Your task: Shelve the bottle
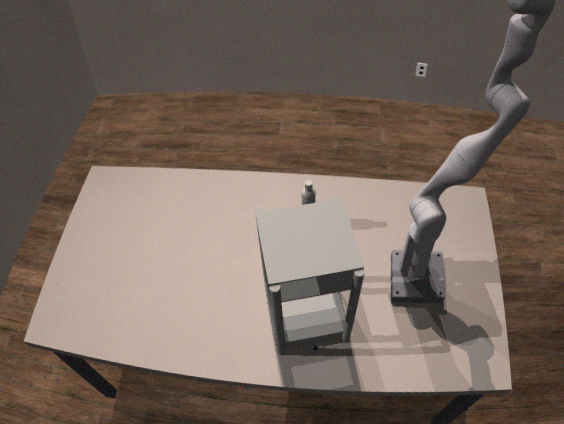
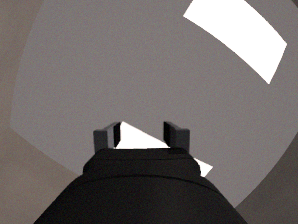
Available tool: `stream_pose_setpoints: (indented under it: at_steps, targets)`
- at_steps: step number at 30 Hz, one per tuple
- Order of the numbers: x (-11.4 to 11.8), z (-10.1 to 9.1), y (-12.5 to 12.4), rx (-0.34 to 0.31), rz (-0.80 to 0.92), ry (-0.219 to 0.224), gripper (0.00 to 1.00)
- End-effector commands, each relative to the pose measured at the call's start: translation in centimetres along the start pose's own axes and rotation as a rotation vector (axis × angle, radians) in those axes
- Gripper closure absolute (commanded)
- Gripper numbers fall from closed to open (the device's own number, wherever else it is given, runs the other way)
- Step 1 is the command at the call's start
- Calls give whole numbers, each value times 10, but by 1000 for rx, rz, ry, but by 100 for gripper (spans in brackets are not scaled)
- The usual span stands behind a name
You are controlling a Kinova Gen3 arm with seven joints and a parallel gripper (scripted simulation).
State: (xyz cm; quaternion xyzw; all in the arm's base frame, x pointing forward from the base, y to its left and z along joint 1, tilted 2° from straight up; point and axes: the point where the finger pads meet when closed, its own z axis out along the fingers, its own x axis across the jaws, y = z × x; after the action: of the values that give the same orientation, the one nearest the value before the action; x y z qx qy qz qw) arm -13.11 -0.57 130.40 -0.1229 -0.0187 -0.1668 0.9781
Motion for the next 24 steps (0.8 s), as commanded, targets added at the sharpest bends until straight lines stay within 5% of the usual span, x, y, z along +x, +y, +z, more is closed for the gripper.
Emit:
stream_pose_setpoints:
  at_steps: [1, 10, 12, 13, 24]
  targets:
    - [-17, -7, -38, 68, 63, -47, 0]
    - [-40, -36, -139, 242, 201, -114, 0]
    - [-40, -36, -139, 242, 201, -114, 0]
    - [-44, -47, -167, 291, 241, -133, 0]
    - [-47, -104, -282, 493, 410, -210, 0]
